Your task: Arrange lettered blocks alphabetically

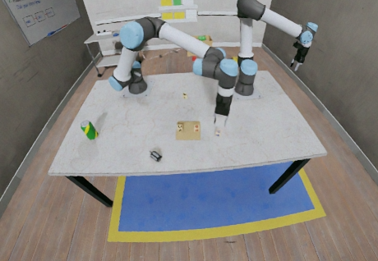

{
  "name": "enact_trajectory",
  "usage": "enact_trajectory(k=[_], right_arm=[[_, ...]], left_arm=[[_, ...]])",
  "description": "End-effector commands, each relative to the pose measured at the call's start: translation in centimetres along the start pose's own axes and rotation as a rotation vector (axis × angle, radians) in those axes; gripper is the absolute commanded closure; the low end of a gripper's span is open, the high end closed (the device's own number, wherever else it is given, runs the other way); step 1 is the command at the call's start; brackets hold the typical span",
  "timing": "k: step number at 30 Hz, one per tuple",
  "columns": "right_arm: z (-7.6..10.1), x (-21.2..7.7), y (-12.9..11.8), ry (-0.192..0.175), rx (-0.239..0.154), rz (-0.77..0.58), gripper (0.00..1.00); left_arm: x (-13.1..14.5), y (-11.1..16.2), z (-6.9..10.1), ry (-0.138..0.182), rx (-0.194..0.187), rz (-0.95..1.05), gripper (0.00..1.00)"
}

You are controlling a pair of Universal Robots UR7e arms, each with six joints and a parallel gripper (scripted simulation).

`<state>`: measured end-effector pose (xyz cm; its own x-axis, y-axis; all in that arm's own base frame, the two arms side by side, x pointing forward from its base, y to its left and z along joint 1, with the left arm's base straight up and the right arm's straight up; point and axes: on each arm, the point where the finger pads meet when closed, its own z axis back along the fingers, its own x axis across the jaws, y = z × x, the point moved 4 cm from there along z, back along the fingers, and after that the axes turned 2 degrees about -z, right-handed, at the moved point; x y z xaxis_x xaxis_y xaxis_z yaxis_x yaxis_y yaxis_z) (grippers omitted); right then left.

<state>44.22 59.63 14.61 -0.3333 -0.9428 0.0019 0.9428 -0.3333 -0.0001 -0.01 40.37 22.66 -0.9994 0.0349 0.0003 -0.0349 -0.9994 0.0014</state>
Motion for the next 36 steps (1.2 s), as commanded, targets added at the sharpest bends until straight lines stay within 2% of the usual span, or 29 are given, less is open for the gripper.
enact_trajectory(k=[1,21,36], right_arm=[[0.1,0.0,0.0,0.002,0.0,0.0,0.0],[0.0,0.0,0.0,0.002,0.0,0.005,0.0],[-1.3,-0.1,0.0,0.002,0.0,0.015,0.0]], left_arm=[[0.0,0.0,0.0,0.0,-0.001,0.0,0.0],[0.0,0.0,0.0,0.0,-0.001,0.0,0.0],[0.0,0.0,0.0,0.0,-0.001,0.0,0.0]])
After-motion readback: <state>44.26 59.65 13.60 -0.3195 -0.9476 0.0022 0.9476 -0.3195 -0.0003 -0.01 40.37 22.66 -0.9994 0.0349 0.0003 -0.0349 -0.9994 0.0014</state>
